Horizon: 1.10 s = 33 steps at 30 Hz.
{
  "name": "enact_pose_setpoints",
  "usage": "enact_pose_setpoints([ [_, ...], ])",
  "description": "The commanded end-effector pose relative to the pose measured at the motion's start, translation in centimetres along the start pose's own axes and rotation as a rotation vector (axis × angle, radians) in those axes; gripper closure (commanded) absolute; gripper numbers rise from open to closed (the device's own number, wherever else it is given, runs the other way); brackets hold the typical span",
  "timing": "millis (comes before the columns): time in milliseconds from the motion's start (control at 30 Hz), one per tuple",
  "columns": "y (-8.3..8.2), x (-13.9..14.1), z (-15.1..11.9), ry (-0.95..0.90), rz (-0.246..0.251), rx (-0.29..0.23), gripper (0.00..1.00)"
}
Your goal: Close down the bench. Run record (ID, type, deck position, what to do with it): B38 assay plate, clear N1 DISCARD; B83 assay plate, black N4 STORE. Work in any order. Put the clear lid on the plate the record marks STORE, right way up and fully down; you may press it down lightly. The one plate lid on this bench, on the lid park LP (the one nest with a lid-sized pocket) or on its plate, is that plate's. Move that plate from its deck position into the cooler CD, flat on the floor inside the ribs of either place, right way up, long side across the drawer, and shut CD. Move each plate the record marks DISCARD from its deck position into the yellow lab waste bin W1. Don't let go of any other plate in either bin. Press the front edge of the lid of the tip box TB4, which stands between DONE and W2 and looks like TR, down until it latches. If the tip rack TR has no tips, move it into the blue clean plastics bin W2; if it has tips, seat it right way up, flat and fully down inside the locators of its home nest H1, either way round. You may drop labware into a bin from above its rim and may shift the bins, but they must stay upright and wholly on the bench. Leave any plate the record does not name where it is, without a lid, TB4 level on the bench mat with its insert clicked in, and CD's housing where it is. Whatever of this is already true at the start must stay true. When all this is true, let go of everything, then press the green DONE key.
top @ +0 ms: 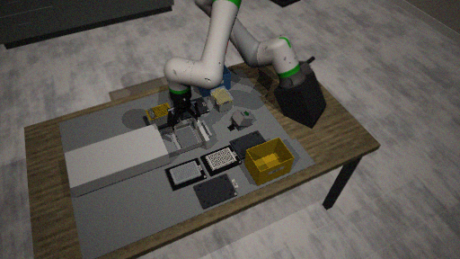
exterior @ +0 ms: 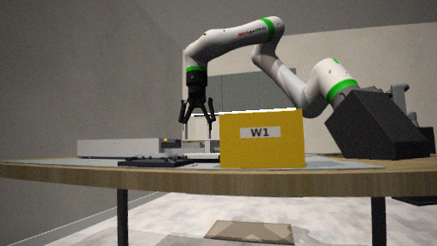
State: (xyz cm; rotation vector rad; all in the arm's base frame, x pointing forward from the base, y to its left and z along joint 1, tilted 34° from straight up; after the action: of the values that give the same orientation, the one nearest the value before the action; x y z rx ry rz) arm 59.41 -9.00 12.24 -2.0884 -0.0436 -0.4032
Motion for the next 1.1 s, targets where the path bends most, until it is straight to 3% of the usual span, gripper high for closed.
enact_pose_setpoints([
  [0,-0.4,0.0,0.0,0.000,0.000,0.000,0.34],
  [1067,-4.1,0.0,0.0,0.000,0.000,0.000,0.34],
])
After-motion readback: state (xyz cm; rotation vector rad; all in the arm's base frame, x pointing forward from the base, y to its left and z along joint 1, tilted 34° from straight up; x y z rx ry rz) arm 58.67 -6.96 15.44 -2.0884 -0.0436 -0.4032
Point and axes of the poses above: the point where the finger pads meet when closed, its own y axis out along the fingers, its own x axis across the jaws, z = x × y, the point moved 1 cm from there along -y, back along the fingers, and after that the axes turned 2 degrees about y, right-handed, at the moved point
